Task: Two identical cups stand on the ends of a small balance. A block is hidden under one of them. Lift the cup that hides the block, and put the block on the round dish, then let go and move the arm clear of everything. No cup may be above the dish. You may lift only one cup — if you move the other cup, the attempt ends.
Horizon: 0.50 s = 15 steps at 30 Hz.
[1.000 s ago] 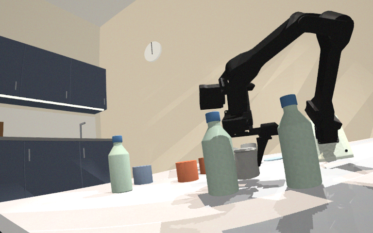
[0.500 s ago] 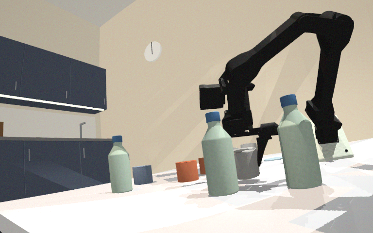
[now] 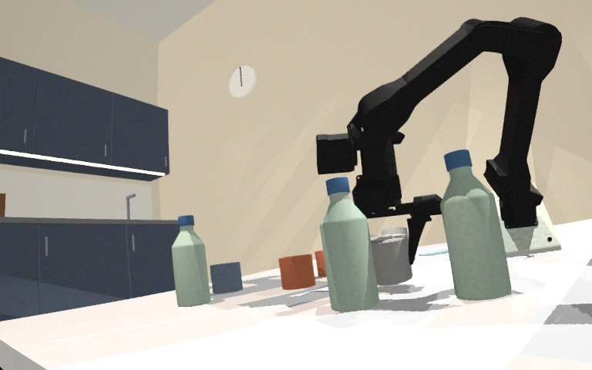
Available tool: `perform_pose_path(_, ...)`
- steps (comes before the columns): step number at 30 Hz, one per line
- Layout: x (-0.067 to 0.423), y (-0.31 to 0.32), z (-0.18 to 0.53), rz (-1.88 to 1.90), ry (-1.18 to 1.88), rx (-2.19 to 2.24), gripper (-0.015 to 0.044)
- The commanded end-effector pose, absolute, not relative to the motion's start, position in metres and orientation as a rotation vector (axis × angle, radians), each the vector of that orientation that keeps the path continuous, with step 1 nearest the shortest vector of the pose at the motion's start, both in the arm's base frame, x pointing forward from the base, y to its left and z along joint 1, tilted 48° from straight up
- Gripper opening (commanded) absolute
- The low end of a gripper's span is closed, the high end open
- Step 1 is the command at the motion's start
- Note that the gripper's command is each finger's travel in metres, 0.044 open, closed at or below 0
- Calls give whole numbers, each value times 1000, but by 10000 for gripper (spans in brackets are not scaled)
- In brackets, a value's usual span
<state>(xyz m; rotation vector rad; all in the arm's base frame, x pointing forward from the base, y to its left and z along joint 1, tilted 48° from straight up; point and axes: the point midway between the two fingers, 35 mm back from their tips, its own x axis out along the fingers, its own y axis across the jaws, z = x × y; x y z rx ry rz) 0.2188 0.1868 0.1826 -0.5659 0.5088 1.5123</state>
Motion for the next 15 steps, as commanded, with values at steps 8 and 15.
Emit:
perform_pose_path(8, 212, 191, 173, 1536, 547, -578, 26)
perform_pose_path(15, 212, 191, 173, 1536, 547, -578, 210)
